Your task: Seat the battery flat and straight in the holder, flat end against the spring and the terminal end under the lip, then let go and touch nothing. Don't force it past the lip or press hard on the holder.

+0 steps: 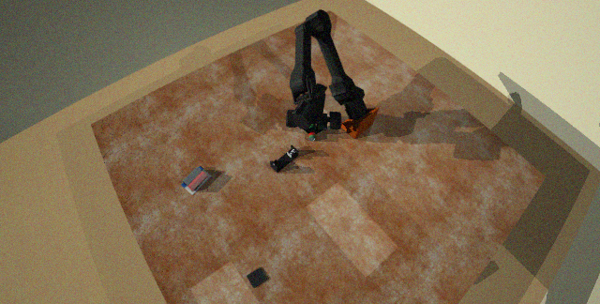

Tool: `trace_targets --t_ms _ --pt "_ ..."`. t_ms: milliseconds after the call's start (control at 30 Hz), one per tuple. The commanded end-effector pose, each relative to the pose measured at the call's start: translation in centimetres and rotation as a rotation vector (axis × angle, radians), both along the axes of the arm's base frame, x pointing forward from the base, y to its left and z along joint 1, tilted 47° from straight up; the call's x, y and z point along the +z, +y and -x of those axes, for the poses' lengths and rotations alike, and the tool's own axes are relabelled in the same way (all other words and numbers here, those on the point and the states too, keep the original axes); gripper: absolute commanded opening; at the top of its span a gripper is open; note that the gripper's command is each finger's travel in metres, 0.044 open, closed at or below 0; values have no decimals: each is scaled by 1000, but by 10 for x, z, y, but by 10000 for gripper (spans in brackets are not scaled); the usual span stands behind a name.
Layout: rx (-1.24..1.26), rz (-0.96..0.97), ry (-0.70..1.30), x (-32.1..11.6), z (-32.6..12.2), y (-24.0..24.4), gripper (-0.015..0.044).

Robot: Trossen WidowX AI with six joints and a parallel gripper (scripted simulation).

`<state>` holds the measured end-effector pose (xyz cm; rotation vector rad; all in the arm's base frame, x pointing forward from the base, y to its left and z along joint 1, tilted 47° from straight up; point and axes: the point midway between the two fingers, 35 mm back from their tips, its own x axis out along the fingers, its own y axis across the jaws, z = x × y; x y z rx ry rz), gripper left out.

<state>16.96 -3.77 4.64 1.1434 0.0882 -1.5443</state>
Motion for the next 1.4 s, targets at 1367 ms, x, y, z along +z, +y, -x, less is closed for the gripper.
trace_targets --t_ms 1367 --pt "1017 189 1047 43 -81 75 80"
